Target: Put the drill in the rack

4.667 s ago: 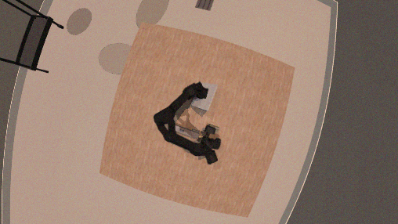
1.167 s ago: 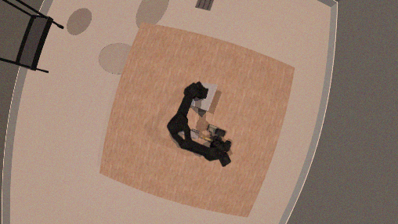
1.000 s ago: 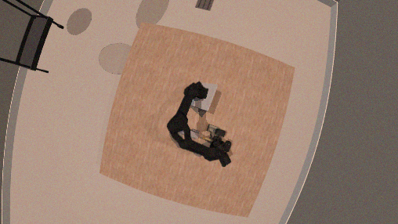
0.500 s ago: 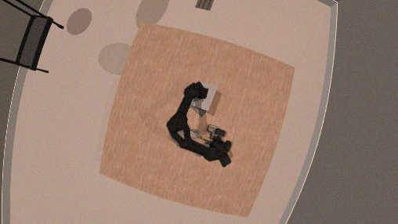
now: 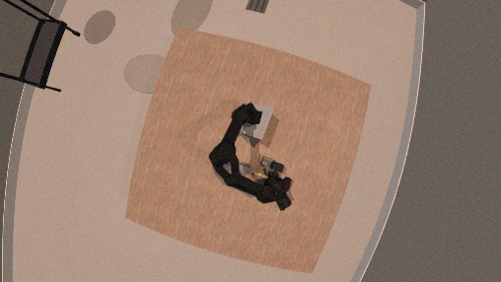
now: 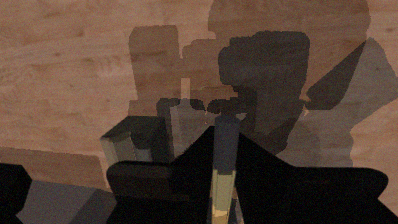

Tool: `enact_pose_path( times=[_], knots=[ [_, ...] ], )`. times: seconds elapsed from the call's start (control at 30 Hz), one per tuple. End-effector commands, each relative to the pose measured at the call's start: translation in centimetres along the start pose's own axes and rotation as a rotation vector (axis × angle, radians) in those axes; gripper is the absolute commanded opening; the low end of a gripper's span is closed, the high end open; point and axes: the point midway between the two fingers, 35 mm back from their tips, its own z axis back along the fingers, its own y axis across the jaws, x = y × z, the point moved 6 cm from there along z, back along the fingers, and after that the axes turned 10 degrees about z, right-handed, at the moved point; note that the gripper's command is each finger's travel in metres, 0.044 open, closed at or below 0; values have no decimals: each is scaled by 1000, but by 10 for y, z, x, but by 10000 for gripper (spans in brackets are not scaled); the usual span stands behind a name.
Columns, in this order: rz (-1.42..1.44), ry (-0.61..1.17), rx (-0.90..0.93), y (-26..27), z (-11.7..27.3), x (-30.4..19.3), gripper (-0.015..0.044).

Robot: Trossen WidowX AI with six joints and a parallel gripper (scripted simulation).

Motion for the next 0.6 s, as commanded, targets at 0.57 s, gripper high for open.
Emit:
enact_pose_path(
  times=[0.57],
  knots=[
    [-7,-3,-1,1,11,-1,0]
  ],
)
